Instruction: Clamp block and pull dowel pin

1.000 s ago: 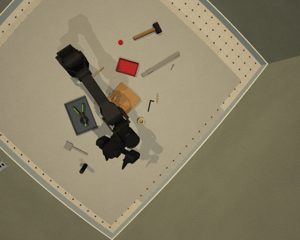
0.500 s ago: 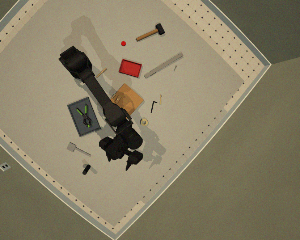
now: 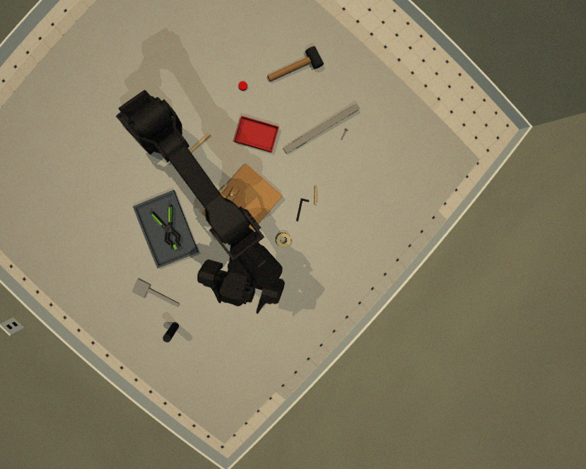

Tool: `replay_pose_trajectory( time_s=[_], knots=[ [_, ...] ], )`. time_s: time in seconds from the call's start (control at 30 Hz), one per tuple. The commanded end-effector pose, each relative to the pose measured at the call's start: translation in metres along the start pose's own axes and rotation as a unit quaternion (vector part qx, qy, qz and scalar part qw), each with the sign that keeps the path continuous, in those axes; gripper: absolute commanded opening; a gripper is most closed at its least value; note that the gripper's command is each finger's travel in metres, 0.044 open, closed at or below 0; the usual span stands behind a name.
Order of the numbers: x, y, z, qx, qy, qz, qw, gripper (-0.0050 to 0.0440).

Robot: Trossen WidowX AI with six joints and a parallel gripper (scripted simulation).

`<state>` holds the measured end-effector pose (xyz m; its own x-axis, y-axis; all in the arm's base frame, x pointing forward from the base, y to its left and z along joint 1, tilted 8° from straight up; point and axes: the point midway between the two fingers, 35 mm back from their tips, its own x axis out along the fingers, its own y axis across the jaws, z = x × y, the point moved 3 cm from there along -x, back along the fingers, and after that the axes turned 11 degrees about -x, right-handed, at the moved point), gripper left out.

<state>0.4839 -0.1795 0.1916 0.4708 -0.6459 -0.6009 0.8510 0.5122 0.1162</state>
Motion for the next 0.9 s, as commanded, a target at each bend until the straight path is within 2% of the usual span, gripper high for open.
replay_pose_trajectory(
  time_s=[0.0,0.4,0.47,0.87],
  knots=[
    [-0.003,-0.001,-0.013,-0.034,0.025,0.008,0.999,0.044],
    [-0.01,-0.005,-0.059,-0.157,0.114,0.039,0.98,0.044],
    [-0.01,-0.005,-0.059,-0.157,0.114,0.039,0.98,0.044],
    [-0.023,-0.013,-0.105,-0.267,0.199,0.082,0.939,0.044]
  ],
)
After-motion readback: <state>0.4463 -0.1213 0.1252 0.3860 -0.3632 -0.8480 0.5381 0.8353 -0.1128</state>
